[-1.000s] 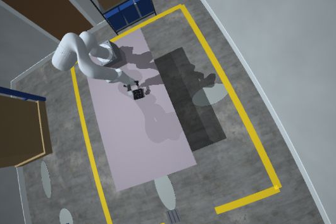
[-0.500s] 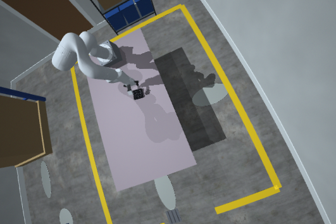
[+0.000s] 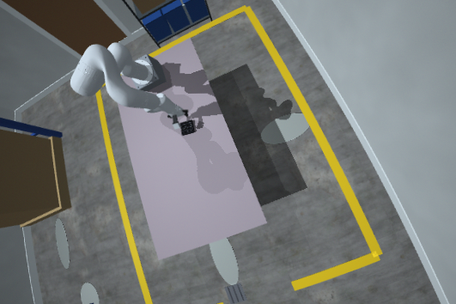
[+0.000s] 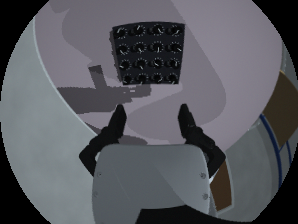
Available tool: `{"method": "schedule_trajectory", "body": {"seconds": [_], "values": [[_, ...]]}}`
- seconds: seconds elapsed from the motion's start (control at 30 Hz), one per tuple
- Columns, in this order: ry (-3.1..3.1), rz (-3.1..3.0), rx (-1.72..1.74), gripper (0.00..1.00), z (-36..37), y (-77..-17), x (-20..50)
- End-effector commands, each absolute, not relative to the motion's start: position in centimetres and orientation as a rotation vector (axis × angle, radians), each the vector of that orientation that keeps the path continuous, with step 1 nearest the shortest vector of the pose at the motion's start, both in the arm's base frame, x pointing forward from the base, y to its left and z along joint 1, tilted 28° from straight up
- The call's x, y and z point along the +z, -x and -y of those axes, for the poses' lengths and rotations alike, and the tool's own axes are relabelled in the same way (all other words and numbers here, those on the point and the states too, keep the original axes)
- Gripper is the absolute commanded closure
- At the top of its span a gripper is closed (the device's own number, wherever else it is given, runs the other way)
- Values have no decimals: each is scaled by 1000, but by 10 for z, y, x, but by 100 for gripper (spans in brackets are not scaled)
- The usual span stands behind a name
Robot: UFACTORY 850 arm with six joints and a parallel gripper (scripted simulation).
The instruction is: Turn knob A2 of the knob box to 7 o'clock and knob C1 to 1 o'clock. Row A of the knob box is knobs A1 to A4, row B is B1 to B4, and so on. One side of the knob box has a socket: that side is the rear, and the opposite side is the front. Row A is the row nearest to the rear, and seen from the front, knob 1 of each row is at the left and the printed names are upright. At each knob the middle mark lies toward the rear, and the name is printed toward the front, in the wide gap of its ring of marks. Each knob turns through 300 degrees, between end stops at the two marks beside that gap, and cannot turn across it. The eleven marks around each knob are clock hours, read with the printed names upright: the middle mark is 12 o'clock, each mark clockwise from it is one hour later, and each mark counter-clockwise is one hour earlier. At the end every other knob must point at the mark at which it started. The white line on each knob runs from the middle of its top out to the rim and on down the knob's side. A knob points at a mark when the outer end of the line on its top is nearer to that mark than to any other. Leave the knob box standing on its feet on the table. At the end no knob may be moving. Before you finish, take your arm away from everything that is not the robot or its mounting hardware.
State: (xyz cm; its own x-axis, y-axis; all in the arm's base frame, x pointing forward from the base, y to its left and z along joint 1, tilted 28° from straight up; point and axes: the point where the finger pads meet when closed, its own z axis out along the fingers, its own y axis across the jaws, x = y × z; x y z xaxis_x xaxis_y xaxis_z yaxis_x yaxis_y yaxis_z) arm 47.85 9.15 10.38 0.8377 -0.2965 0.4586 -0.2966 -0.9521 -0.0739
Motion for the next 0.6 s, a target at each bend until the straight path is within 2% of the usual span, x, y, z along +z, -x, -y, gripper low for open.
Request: {"method": "schedule_trajectory", "body": {"seconds": [0.0,0.57], "values": [[-3009,570,756,0,-91,-480,105],[-2886,1332,755,0,-82,-488,113]]}}
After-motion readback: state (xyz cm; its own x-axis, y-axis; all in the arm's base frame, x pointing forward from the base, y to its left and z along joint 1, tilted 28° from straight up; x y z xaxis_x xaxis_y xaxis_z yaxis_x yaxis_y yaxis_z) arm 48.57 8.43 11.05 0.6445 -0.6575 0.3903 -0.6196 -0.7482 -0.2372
